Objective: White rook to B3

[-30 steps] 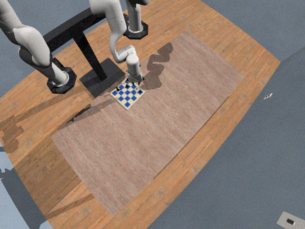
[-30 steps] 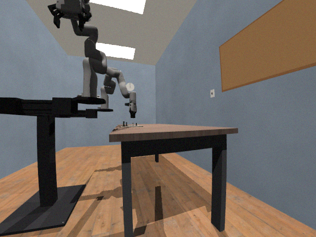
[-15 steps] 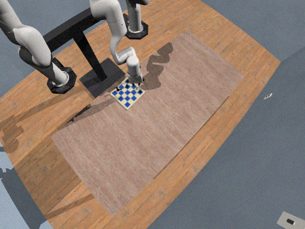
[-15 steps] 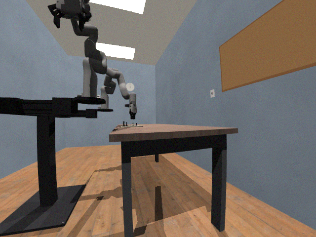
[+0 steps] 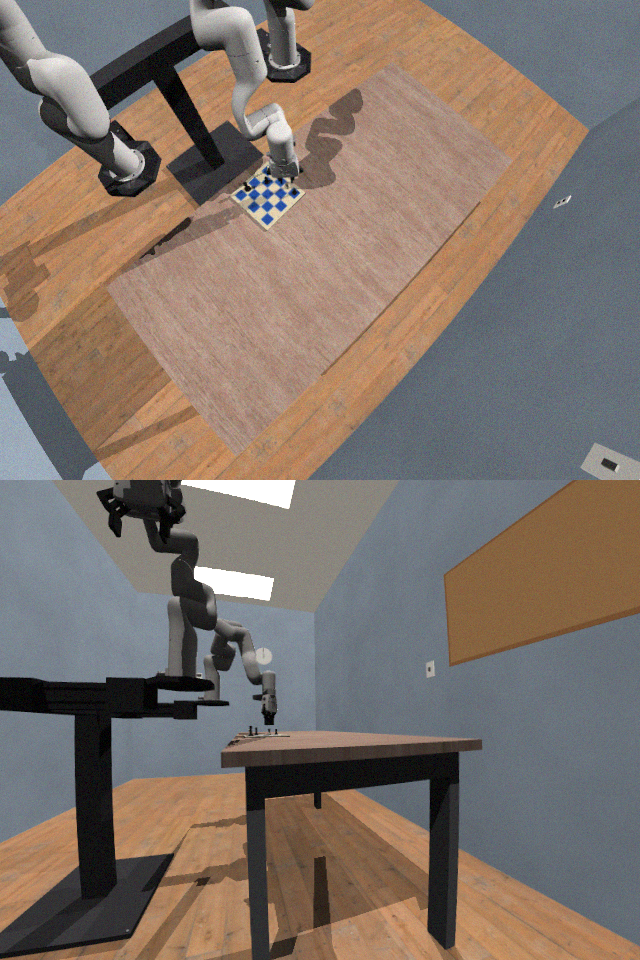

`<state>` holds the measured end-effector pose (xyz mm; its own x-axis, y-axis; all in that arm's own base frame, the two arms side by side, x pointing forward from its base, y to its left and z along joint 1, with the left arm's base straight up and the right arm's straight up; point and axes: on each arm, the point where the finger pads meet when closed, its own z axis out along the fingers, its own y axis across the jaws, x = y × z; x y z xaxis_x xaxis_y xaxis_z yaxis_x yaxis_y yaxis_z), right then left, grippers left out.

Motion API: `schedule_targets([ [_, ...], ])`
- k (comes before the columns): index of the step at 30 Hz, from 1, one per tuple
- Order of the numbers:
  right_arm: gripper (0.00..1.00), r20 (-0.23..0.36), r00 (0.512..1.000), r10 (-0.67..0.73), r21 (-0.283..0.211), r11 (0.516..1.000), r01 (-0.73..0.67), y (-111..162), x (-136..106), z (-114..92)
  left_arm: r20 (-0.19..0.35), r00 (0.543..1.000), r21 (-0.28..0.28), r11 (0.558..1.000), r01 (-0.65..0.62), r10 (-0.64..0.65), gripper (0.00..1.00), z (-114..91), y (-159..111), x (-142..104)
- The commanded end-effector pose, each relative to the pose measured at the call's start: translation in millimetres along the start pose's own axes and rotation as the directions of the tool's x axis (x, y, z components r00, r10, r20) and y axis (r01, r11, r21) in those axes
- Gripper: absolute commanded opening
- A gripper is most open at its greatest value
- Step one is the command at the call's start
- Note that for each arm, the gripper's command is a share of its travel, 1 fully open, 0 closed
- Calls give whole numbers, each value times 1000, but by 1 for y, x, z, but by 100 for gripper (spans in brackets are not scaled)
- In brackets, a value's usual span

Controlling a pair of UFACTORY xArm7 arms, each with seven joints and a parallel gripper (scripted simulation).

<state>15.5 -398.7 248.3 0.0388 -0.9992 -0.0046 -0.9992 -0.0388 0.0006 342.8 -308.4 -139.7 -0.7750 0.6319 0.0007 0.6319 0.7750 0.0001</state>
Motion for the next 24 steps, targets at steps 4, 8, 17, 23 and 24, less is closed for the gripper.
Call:
schedule_targets([
  [4, 100, -5, 1000, 0, 1, 1000, 0, 0, 1, -2, 5, 1000, 0, 1000, 0, 0, 39, 8, 0, -2],
  [8, 100, -5, 1000, 0, 1, 1000, 0, 0, 1, -2, 5, 1000, 0, 1000, 0, 0, 39, 9, 0, -2],
  [17, 100, -5, 1000, 0, 1, 1000, 0, 0, 1, -2, 5, 1000, 0, 1000, 0, 0, 39, 13, 0, -2],
  [23, 100, -5, 1000, 0, 1, 1000, 0, 0, 1, -2, 5, 1000, 0, 1000, 0, 0, 39, 13, 0, -2],
  [24, 100, -5, 1000, 0, 1, 1000, 0, 0, 1, -2, 5, 1000, 0, 1000, 0, 0, 39, 13, 0, -2],
])
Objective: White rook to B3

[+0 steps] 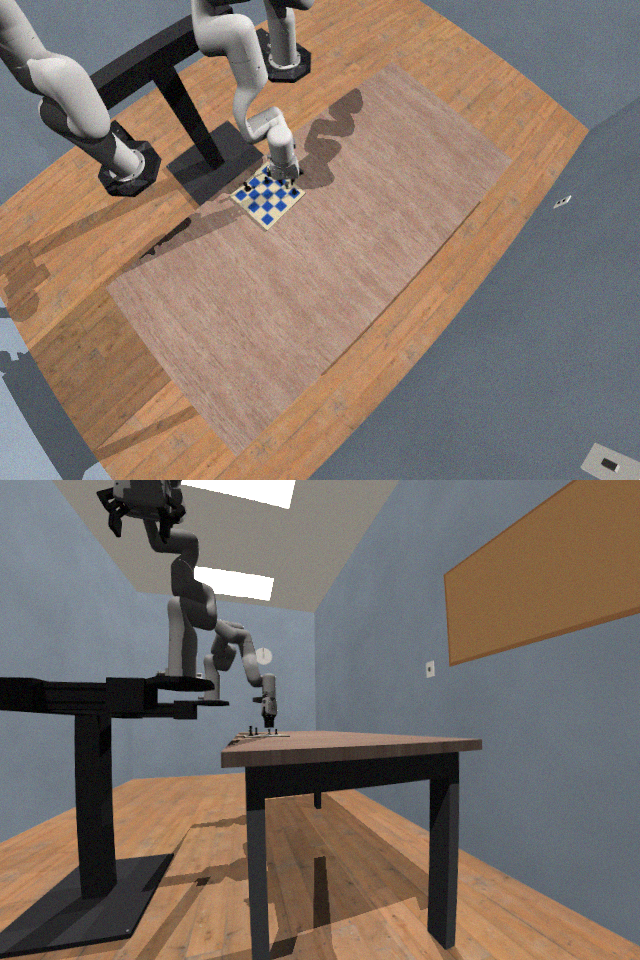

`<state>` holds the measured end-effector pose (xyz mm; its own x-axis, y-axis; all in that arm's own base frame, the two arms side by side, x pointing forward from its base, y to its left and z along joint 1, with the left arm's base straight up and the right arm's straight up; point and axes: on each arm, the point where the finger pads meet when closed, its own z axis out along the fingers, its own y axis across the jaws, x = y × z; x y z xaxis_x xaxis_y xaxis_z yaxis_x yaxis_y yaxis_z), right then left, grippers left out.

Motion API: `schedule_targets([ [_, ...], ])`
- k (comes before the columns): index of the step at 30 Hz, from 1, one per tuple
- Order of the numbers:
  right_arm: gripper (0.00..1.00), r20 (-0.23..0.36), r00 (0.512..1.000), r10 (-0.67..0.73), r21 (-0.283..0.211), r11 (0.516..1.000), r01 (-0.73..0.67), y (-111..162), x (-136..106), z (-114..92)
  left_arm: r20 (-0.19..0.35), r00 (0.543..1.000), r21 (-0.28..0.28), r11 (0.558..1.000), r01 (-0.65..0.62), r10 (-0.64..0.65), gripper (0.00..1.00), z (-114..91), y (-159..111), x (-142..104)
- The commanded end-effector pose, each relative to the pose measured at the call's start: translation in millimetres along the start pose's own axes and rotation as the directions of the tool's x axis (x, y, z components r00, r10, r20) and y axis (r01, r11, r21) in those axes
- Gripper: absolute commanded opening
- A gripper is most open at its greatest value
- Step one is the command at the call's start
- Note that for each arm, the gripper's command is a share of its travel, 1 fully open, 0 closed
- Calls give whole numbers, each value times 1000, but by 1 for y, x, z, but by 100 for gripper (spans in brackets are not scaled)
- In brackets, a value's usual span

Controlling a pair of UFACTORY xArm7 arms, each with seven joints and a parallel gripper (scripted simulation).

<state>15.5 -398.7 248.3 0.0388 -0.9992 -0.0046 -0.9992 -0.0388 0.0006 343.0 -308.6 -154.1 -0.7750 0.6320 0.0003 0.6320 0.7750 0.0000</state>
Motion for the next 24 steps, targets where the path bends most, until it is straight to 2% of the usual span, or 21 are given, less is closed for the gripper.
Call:
schedule_targets([
  [1, 100, -5, 1000, 0, 1, 1000, 0, 0, 1, -2, 4, 1000, 0, 1000, 0, 0, 39, -1, 0, -2],
  [18, 100, -5, 1000, 0, 1, 1000, 0, 0, 1, -2, 4, 1000, 0, 1000, 0, 0, 39, 2, 0, -2],
  [24, 100, -5, 1000, 0, 1, 1000, 0, 0, 1, -2, 4, 1000, 0, 1000, 0, 0, 39, 12, 0, -2],
])
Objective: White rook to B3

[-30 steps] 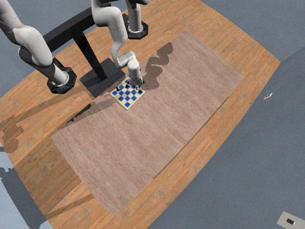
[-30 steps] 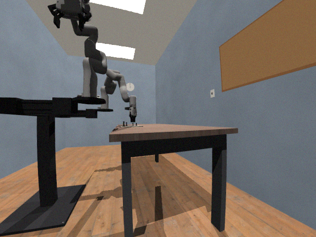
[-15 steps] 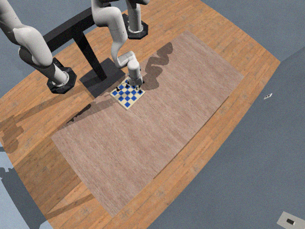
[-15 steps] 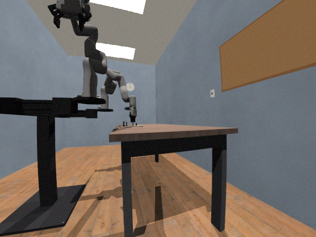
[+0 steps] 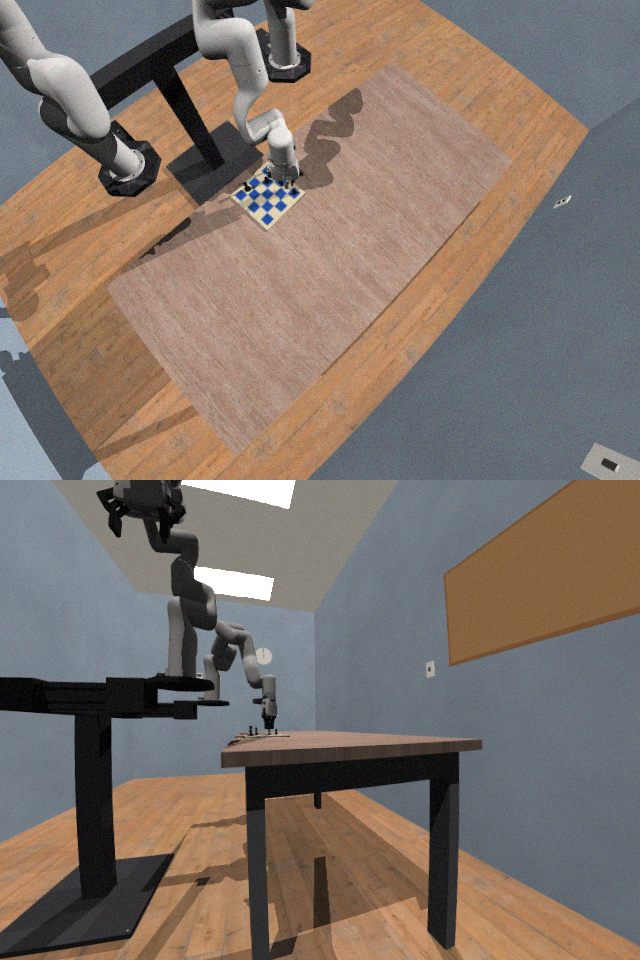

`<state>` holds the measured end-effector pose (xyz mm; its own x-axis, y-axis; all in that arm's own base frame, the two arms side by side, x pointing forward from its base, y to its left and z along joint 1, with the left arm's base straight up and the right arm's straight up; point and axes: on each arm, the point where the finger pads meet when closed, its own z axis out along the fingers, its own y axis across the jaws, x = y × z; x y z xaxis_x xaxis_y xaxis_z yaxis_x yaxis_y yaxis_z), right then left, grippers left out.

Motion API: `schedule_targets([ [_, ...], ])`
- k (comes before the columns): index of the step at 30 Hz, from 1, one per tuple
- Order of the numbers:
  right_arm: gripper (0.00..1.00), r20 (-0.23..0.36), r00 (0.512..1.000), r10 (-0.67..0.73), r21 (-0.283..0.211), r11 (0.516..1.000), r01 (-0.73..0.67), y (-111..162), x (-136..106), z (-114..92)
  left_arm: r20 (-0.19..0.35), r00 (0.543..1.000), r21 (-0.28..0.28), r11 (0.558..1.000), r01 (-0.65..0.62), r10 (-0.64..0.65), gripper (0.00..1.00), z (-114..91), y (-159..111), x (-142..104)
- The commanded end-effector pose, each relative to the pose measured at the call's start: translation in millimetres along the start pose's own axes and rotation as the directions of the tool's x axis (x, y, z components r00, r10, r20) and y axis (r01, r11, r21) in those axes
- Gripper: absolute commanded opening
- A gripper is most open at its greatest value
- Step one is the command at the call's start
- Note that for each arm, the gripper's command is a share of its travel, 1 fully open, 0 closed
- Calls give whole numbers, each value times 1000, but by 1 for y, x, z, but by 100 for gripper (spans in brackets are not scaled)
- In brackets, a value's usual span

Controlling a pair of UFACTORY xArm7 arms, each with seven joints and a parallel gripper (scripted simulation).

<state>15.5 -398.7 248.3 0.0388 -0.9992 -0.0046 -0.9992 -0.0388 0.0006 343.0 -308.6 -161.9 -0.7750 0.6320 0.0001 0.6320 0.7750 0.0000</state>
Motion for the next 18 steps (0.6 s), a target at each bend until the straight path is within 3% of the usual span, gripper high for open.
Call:
schedule_targets([
  [1, 100, -5, 1000, 0, 1, 1000, 0, 0, 1, -2, 4, 1000, 0, 1000, 0, 0, 39, 6, 0, -2],
  [18, 100, -5, 1000, 0, 1, 1000, 0, 0, 1, -2, 4, 1000, 0, 1000, 0, 0, 39, 22, 0, -2],
])
